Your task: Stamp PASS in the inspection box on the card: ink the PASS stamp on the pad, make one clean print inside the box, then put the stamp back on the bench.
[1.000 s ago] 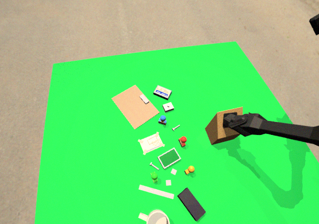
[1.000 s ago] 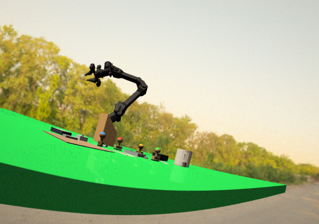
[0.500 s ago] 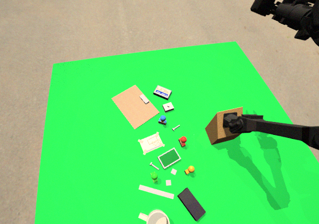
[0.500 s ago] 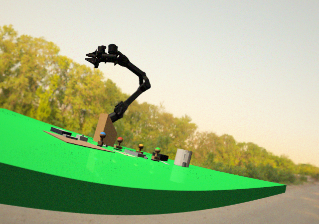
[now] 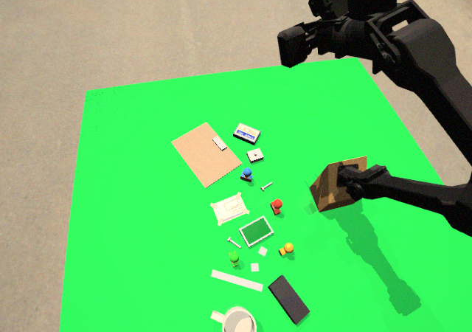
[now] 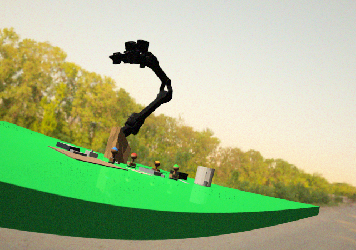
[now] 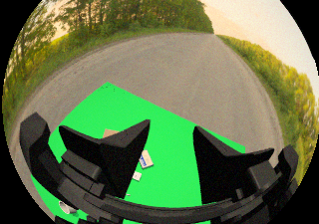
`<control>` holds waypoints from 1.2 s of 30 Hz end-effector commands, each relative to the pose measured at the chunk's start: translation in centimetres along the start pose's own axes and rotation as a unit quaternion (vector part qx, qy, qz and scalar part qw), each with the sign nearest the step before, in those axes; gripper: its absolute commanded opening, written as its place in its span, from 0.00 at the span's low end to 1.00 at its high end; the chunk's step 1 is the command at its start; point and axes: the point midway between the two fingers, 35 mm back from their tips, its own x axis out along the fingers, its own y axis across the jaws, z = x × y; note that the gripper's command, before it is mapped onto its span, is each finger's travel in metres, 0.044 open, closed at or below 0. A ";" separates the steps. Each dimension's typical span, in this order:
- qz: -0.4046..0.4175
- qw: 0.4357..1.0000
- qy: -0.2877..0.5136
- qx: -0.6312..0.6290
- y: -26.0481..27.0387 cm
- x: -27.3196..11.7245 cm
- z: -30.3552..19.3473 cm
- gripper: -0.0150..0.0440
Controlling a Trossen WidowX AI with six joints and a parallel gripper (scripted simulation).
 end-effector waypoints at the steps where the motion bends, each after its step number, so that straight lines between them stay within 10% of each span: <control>1: 0.058 0.995 0.040 -0.065 6.4 0.8 -2.2 0.62; 19: 0.222 0.904 0.211 -0.298 26.4 -1.2 -19.4 0.62; 36: 0.343 0.700 0.410 -0.473 33.4 -9.5 -39.7 0.62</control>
